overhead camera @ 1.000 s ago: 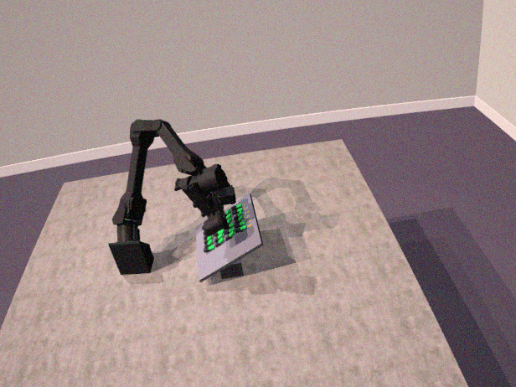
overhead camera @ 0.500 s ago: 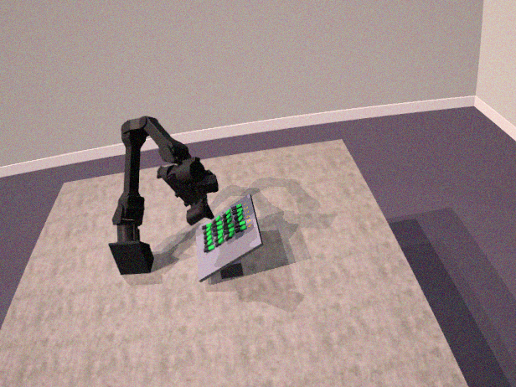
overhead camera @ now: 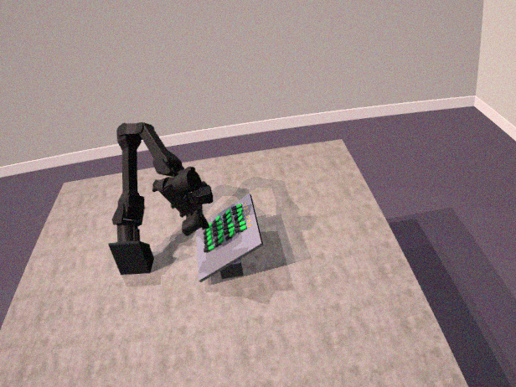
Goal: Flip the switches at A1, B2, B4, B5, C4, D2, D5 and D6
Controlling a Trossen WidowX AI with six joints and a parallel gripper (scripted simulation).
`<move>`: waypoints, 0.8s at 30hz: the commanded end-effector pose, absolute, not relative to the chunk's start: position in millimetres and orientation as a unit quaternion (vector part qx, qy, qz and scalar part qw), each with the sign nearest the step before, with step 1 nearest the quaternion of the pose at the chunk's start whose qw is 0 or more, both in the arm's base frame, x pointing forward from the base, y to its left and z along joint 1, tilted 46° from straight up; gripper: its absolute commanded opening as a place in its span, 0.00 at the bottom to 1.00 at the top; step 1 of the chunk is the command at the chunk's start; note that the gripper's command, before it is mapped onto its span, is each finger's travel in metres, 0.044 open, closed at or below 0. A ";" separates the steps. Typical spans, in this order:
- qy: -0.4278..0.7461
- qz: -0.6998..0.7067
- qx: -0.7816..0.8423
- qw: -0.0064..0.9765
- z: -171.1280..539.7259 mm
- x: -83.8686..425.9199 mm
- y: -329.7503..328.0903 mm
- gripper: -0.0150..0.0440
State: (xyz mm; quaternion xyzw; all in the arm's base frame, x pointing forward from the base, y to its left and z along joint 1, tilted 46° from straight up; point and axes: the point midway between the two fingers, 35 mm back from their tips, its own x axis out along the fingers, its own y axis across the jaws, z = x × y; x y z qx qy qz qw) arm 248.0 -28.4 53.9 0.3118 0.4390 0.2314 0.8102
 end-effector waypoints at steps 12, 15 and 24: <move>0.432 0.231 0.315 0.813 44.7 256.9 -14.3 0.25; 0.432 0.231 0.315 0.813 42.4 258.9 -11.8 0.25; 0.432 0.231 0.315 0.813 37.9 262.9 -6.5 0.25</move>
